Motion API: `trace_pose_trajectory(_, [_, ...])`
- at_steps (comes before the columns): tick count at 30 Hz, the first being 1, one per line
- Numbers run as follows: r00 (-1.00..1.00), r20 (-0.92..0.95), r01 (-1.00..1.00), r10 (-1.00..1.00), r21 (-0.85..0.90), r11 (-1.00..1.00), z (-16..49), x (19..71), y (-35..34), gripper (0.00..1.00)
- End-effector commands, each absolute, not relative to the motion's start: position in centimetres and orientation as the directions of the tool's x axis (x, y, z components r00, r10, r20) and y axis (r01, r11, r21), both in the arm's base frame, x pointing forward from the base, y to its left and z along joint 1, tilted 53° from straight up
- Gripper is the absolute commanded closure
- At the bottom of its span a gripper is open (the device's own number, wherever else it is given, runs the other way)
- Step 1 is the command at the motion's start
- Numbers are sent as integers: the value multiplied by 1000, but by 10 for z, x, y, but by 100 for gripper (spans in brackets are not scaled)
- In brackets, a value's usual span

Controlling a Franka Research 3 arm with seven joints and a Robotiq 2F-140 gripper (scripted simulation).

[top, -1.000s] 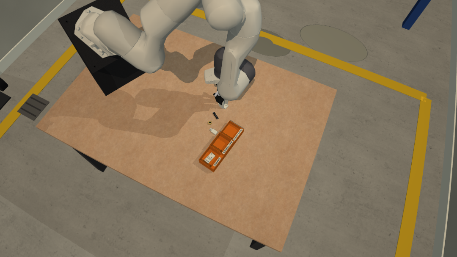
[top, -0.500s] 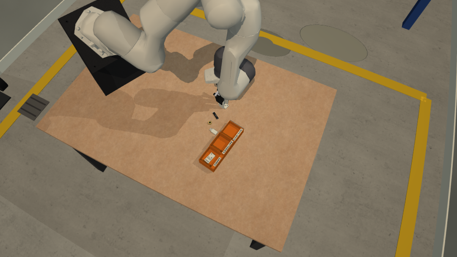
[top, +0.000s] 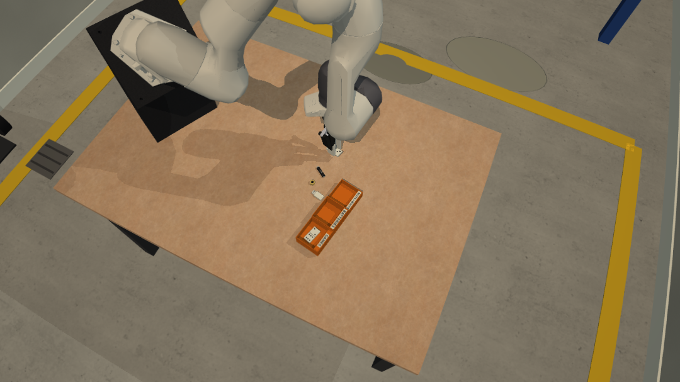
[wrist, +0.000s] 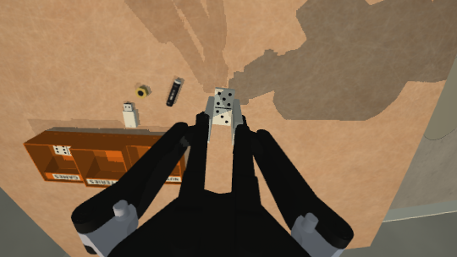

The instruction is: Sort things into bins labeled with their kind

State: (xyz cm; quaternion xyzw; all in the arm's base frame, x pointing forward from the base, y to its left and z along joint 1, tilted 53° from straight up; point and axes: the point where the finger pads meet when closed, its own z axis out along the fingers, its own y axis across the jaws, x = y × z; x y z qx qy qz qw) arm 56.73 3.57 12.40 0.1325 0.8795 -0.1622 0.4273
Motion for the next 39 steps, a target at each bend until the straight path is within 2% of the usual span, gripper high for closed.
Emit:
trace_pose_trajectory(1, [-608,-786,381,111,-166,910,128,554,41,87])
trace_pose_trajectory(39, [-608,-786,381,111,-166,910,130,552,42,87])
